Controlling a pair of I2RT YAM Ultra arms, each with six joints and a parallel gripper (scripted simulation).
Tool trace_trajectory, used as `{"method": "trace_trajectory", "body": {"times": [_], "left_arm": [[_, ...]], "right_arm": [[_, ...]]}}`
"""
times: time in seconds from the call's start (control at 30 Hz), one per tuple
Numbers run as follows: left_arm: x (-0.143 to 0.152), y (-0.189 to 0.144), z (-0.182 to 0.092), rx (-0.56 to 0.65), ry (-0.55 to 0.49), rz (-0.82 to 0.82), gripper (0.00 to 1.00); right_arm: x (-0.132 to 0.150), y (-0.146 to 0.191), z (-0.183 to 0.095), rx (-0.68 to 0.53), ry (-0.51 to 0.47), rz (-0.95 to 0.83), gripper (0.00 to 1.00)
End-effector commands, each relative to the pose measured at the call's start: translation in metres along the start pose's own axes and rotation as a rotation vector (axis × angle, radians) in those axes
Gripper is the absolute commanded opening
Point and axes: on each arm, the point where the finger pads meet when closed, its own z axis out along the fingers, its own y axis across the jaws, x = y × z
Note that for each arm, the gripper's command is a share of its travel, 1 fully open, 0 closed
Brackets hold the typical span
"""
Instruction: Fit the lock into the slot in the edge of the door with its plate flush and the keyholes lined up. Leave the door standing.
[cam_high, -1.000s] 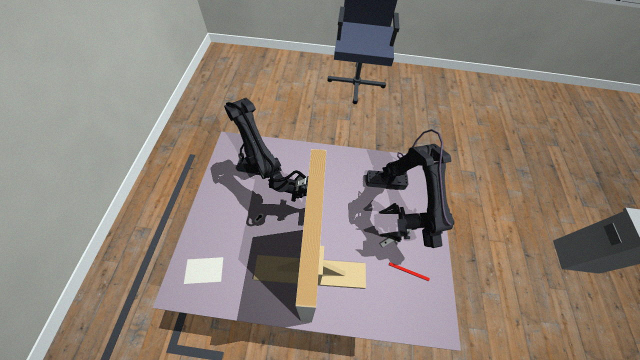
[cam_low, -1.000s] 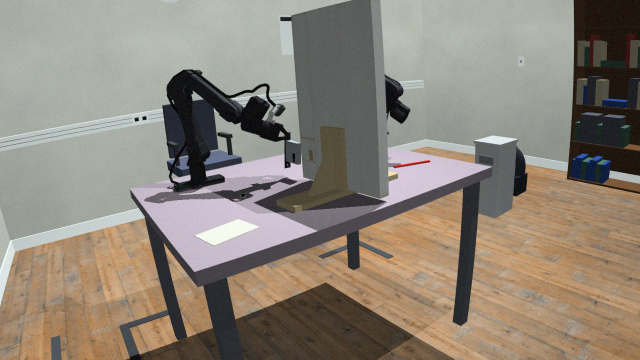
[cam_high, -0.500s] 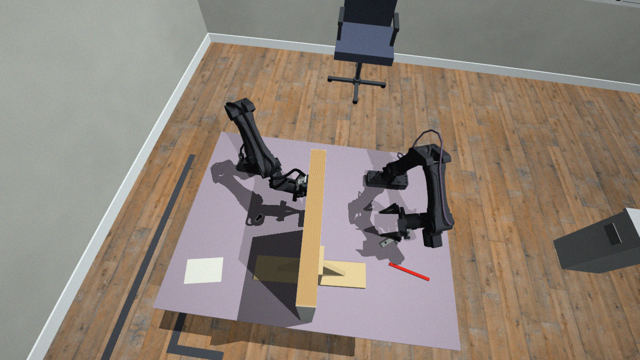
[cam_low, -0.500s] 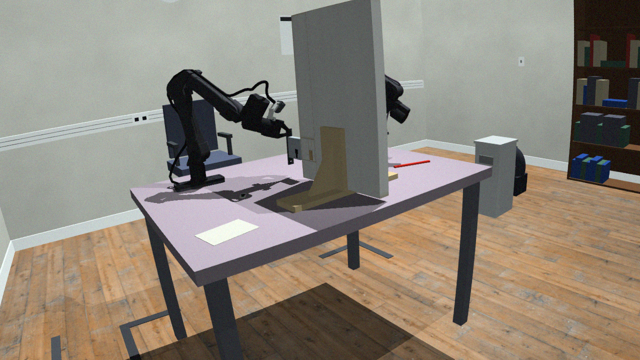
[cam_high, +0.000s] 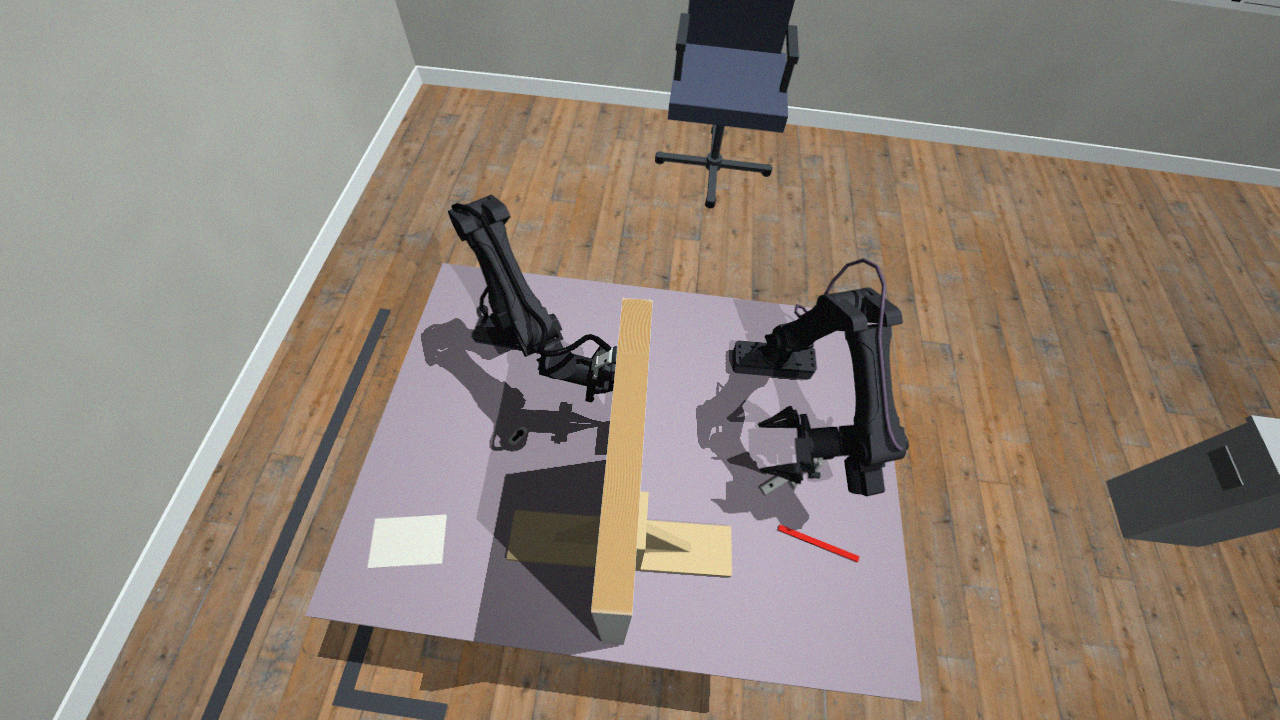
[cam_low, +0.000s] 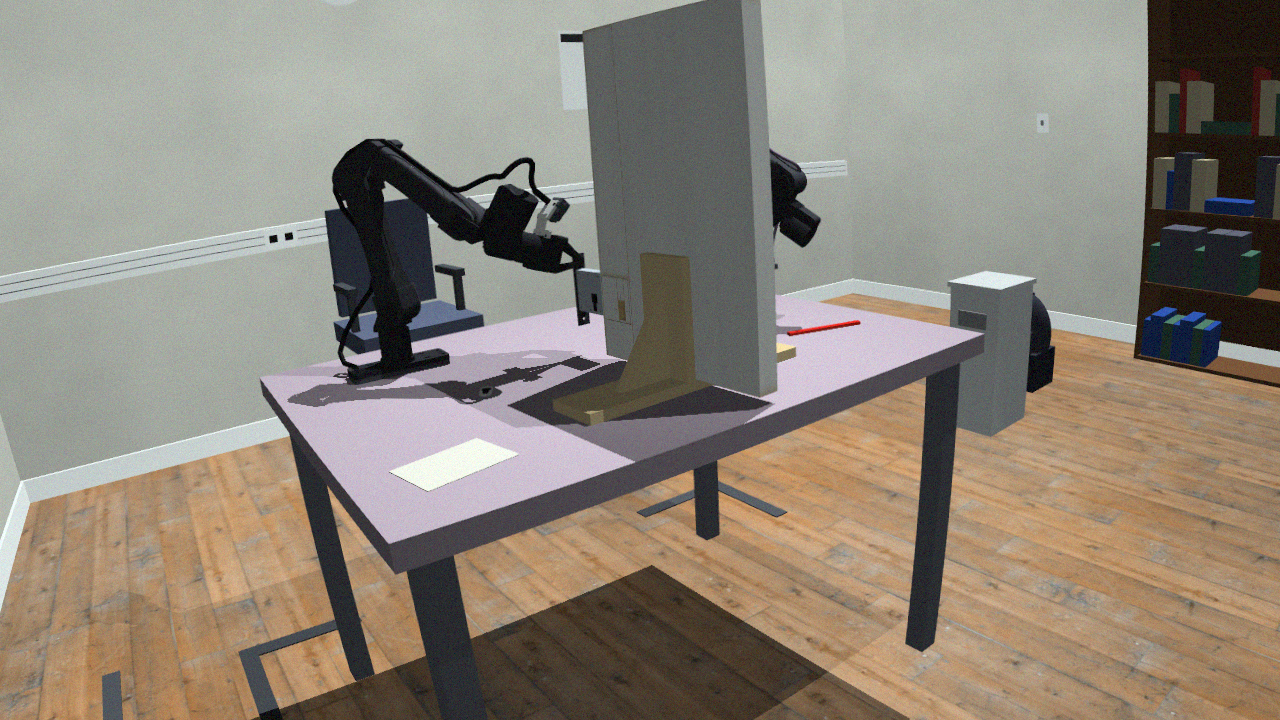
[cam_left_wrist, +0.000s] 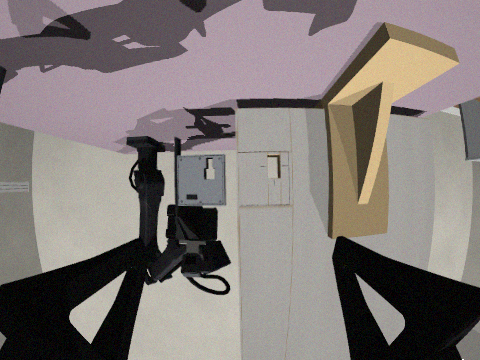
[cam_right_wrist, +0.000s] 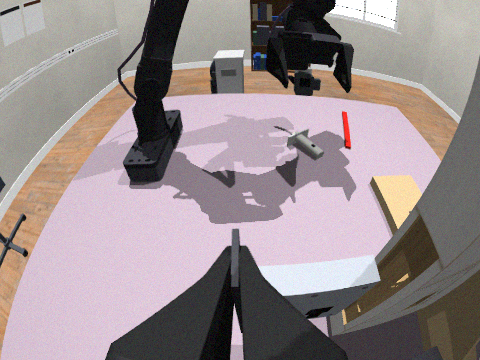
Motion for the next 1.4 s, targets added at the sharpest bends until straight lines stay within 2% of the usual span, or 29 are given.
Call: {"method": "trace_trajectory", "body": {"times": [0.0, 0.5, 1.37], "left_arm": [[0.0050, -0.0025, -0.0006, 0.003, -0.002, 0.027, 1.00], [0.0050, -0.0025, -0.0006, 0.003, -0.002, 0.027, 1.00], [0.0050, -0.0025, -0.0006, 0.003, -0.002, 0.027, 1.00]], "right_arm": [[-0.0583, -0.0097, -0.0105, 0.026, -0.129, -0.154, 0.00], [-0.0506, -0.0078, -0.0108, 0.027, -0.106, -0.142, 0.00], [-0.0537, -0.0085, -0.0115, 0.033, -0.122, -0.153, 0.00]]}}
